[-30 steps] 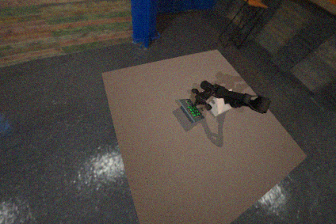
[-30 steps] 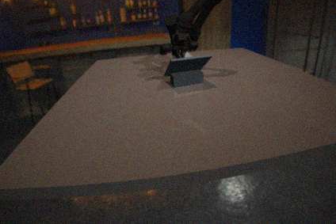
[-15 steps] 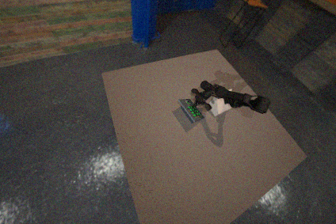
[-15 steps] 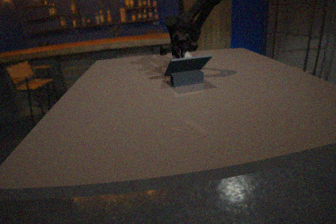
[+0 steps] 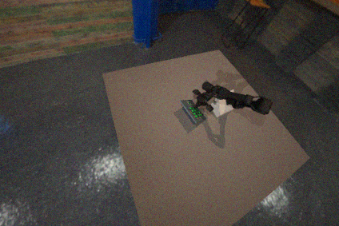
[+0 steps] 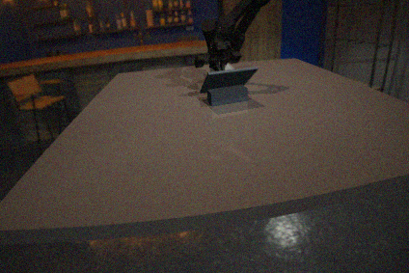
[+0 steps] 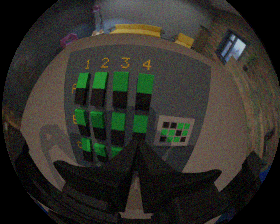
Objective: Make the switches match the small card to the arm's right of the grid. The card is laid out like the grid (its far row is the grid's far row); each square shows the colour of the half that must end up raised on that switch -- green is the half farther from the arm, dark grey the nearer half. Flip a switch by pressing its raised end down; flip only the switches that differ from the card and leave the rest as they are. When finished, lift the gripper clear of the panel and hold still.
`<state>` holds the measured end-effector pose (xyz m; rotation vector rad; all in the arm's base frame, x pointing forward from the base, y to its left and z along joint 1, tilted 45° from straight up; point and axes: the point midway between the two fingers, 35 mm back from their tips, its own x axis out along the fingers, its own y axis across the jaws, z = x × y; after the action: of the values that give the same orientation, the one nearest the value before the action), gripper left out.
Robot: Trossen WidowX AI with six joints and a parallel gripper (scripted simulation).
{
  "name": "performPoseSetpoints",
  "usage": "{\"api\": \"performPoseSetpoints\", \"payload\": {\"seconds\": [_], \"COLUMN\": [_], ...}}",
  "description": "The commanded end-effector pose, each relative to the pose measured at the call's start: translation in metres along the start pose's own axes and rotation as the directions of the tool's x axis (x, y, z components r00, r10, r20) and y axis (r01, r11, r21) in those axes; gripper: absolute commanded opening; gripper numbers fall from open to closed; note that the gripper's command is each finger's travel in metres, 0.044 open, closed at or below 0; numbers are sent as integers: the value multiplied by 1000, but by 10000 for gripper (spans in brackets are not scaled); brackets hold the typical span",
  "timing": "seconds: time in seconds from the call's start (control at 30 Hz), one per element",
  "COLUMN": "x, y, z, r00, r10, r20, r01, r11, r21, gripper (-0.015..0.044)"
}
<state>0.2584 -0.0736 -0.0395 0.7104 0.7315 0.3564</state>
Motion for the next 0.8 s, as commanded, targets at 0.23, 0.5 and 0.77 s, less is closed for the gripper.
{"api": "performPoseSetpoints", "payload": {"seconds": [0.23, 0.5, 0.77], "x": [2, 3, -8], "y": [0, 0, -4], "z": [0, -1, 0], "r00": [1000, 1000, 1000], "r10": [-3, -3, -10], "r20": [-2, -2, -9], "r01": [3, 3, 10], "r11": [1000, 1000, 1000], "r21": [1, 1, -1], "gripper": [0, 0, 0]}}
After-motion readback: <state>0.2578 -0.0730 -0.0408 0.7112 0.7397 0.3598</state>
